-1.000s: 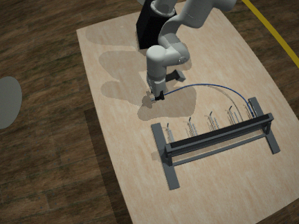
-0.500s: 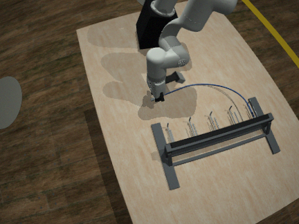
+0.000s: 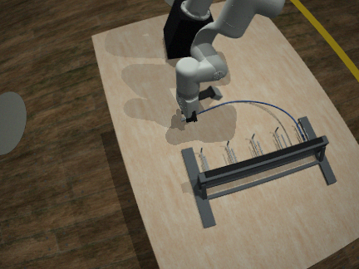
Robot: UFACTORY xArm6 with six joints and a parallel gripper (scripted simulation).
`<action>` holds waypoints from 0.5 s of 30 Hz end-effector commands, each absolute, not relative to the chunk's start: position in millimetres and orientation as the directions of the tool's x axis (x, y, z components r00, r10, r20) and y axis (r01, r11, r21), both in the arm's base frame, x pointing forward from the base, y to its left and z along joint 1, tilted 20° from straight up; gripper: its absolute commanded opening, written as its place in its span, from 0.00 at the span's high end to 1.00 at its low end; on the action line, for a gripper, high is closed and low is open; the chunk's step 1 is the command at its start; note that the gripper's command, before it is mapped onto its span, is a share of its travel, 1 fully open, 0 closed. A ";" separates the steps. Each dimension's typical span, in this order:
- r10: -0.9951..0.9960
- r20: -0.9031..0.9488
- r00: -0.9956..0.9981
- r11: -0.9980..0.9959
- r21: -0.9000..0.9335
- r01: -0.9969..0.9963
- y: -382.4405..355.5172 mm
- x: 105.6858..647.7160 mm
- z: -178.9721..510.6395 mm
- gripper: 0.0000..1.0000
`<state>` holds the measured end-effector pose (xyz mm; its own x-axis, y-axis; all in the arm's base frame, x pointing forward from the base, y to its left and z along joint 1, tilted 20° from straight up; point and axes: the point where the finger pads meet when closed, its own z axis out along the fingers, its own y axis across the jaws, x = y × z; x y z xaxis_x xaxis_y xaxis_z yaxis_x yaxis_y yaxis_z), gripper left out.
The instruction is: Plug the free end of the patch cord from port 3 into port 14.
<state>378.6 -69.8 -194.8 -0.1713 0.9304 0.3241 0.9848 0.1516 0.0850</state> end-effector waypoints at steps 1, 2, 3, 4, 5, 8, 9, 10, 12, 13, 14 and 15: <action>0.931 0.322 -0.172 0.151 0.088 0.985 -70.5 380.1 -194.0 0.62; 0.931 0.322 -0.172 0.151 0.088 0.985 -70.5 380.2 -194.0 0.62; 0.931 0.322 -0.172 0.151 0.088 0.985 -70.6 380.3 -194.0 0.62; 0.931 0.322 -0.172 0.151 0.088 0.985 -70.6 380.4 -194.0 0.62; 0.931 0.322 -0.172 0.151 0.088 0.985 -70.7 380.6 -194.0 0.62; 0.931 0.322 -0.172 0.151 0.088 0.985 -70.8 381.1 -194.1 0.62; 0.931 0.322 -0.172 0.151 0.088 0.985 -70.9 381.2 -194.1 0.62; 0.931 0.322 -0.172 0.151 0.088 0.985 -70.9 381.3 -194.1 0.62; 0.931 0.322 -0.172 0.151 0.088 0.985 -70.9 381.4 -194.1 0.62; 0.931 0.322 -0.172 0.151 0.088 0.985 -70.9 381.4 -194.1 0.62; 0.931 0.322 -0.172 0.151 0.088 0.985 -70.9 381.4 -194.1 0.62; 0.931 0.322 -0.172 0.151 0.088 0.985 -70.9 381.4 -194.1 0.62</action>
